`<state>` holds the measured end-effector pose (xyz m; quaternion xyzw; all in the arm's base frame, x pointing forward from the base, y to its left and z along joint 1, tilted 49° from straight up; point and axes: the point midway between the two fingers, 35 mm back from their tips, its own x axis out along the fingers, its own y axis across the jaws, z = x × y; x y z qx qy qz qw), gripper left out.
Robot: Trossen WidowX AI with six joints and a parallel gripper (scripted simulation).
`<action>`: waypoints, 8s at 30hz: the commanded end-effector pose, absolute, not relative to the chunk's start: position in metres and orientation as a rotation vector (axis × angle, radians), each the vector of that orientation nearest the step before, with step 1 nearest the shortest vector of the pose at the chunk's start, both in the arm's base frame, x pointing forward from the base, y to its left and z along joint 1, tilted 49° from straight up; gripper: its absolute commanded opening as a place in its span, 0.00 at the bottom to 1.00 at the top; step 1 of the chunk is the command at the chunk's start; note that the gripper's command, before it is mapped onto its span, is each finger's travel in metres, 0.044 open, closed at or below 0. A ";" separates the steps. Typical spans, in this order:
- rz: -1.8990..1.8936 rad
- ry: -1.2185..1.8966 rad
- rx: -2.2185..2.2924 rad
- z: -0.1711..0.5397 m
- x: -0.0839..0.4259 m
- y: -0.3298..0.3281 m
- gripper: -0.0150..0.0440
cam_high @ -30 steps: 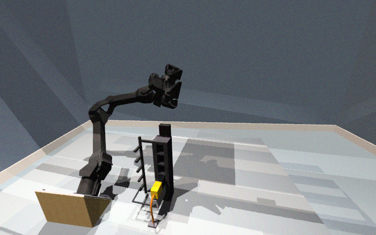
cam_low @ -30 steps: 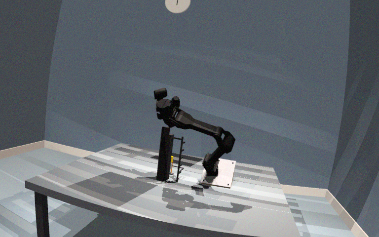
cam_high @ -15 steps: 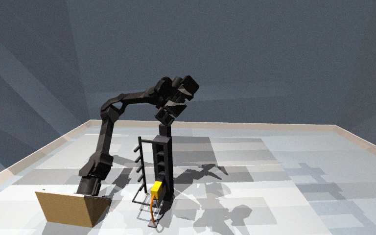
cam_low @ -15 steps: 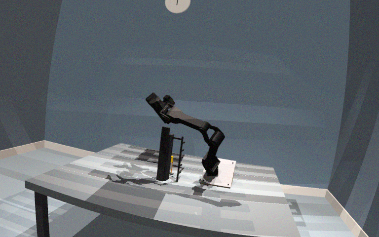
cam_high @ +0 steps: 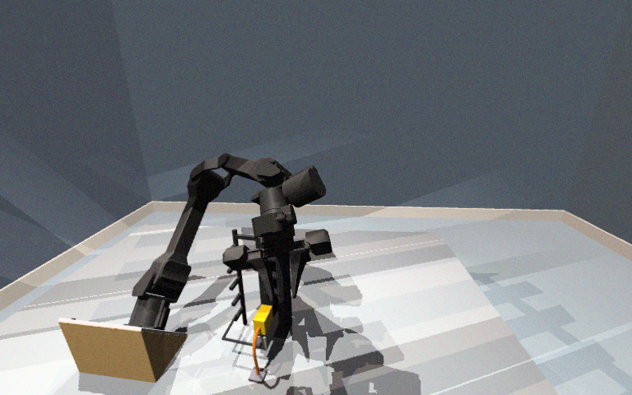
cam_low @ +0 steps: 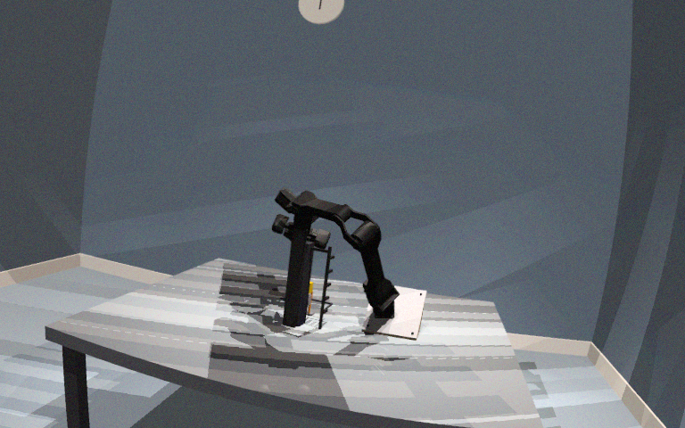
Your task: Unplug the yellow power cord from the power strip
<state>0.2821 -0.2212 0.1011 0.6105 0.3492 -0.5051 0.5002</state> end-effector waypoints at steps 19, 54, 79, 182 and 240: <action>-0.843 1.596 2.062 0.041 0.237 -0.133 0.53; -0.841 1.598 2.064 0.065 0.246 -0.102 0.53; -0.837 1.596 2.054 0.059 0.247 -0.106 0.25; -0.836 1.597 2.054 0.060 0.246 -0.105 0.44; -0.835 1.613 2.041 0.024 0.237 -0.137 0.53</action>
